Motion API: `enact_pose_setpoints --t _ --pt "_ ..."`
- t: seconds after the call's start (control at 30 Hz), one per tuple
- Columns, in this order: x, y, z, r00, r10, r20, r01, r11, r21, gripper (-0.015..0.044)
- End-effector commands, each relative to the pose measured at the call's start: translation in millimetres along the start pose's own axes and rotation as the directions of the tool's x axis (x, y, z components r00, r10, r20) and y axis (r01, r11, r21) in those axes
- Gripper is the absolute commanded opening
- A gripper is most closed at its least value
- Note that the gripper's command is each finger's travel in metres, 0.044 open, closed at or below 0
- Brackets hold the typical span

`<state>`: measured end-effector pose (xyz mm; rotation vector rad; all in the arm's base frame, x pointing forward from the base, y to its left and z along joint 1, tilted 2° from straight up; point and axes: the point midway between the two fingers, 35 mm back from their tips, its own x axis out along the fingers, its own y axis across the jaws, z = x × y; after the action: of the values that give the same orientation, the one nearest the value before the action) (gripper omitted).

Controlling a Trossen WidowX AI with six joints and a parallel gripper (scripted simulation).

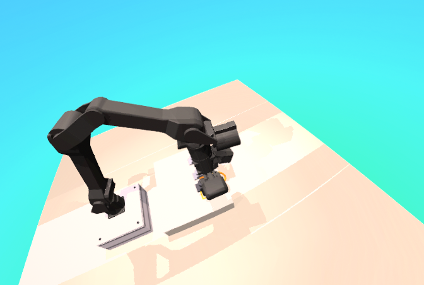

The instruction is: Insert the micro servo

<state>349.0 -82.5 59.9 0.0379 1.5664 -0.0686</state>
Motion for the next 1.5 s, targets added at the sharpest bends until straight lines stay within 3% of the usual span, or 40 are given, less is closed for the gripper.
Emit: enact_pose_setpoints --t 0.0,1.4,1.47 --pt "3.3 -0.3 0.4 1.000 -0.002 0.003 0.002 1.000 -0.004 0.0000" --pt "44.3 -0.3 0.3 1.000 -0.002 0.002 0.002 1.000 -0.004 0.0000" --pt "42.4 -0.1 -0.2 1.000 -0.002 0.002 0.002 1.000 -0.004 0.0052"
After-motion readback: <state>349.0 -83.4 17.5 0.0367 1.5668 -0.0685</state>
